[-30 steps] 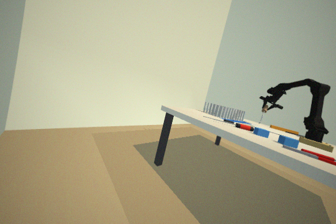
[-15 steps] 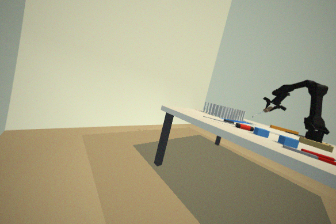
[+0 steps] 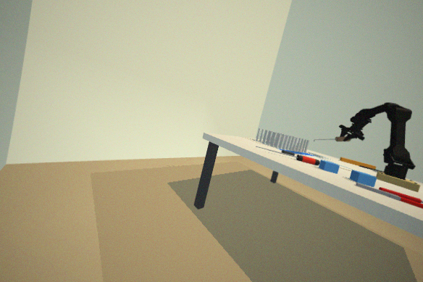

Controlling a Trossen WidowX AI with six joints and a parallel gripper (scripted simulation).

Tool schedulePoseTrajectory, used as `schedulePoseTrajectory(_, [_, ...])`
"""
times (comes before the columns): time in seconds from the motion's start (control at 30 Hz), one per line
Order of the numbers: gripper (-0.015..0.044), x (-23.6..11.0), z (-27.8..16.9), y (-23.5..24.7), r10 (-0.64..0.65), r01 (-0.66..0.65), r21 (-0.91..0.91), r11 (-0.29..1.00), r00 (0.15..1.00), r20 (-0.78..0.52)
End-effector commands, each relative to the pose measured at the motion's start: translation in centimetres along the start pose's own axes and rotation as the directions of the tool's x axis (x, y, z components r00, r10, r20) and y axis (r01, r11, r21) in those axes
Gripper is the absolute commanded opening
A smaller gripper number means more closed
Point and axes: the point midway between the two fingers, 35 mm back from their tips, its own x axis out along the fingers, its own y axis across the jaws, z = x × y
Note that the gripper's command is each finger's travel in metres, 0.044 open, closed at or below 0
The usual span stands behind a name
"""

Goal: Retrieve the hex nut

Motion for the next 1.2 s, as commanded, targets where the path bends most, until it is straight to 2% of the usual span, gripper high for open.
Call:
schedulePoseTrajectory(0.0, [0.0,-0.5,1.5,0.4,0.021,-0.019,0.146,0.989,1.0,-0.011])
schedulePoseTrajectory(0.37, [0.0,-1.8,5.6,0.4,0.066,-0.046,0.5,0.865,0.998,-0.022])
schedulePoseTrajectory(0.77, [0.0,-3.4,10.1,-0.1,0.124,-0.053,0.803,0.593,0.992,-0.026])
schedulePoseTrajectory(0.87, [0.0,-3.6,10.6,-0.2,0.131,-0.051,0.832,0.552,0.991,-0.026])
schedulePoseTrajectory(1.17, [0.0,-3.4,10.7,-0.3,0.131,-0.052,0.832,0.552,0.991,-0.026])
